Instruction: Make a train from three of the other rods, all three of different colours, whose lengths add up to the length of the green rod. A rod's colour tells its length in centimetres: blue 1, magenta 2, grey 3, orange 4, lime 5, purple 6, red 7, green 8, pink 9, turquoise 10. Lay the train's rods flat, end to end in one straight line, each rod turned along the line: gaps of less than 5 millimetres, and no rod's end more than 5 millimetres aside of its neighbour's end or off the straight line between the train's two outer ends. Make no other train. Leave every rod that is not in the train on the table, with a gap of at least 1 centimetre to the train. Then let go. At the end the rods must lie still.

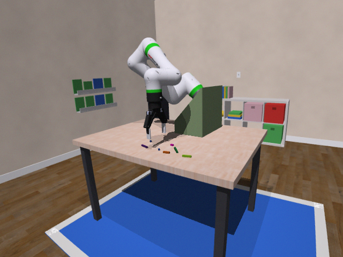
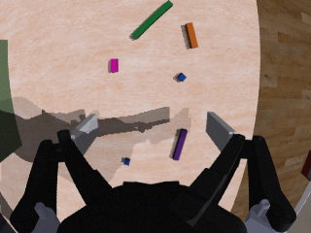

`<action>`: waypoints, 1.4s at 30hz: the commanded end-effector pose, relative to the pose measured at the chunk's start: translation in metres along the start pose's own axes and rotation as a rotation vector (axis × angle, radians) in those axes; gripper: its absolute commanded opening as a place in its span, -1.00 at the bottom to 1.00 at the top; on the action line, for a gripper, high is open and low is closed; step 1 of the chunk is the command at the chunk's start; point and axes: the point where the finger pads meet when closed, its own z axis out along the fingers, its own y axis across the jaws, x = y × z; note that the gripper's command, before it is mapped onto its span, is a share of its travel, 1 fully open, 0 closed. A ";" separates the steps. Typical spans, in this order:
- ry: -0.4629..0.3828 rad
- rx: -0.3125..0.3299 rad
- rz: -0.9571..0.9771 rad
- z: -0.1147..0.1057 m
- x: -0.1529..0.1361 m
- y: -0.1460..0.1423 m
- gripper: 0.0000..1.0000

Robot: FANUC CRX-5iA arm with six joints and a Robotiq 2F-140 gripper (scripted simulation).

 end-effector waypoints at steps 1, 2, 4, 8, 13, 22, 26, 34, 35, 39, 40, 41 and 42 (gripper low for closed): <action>0.002 -0.001 0.164 -0.001 0.032 0.012 1.00; 0.002 0.000 0.186 -0.002 0.036 0.013 1.00; 0.002 0.000 0.236 -0.002 0.046 0.016 1.00; 0.003 0.000 0.346 -0.002 0.069 0.022 1.00; 0.003 0.000 0.477 -0.002 0.096 0.028 1.00; 0.000 0.000 0.728 -0.001 0.148 0.034 1.00; 0.000 0.000 0.759 0.000 0.155 0.034 1.00; 0.000 0.000 0.761 0.000 0.155 0.034 1.00; 0.000 0.000 0.761 0.000 0.155 0.034 1.00; 0.000 0.000 0.761 0.000 0.155 0.034 1.00; 0.000 0.000 0.761 0.000 0.155 0.034 1.00; 0.000 0.000 0.761 0.000 0.155 0.034 1.00; 0.000 0.000 0.761 0.000 0.155 0.034 1.00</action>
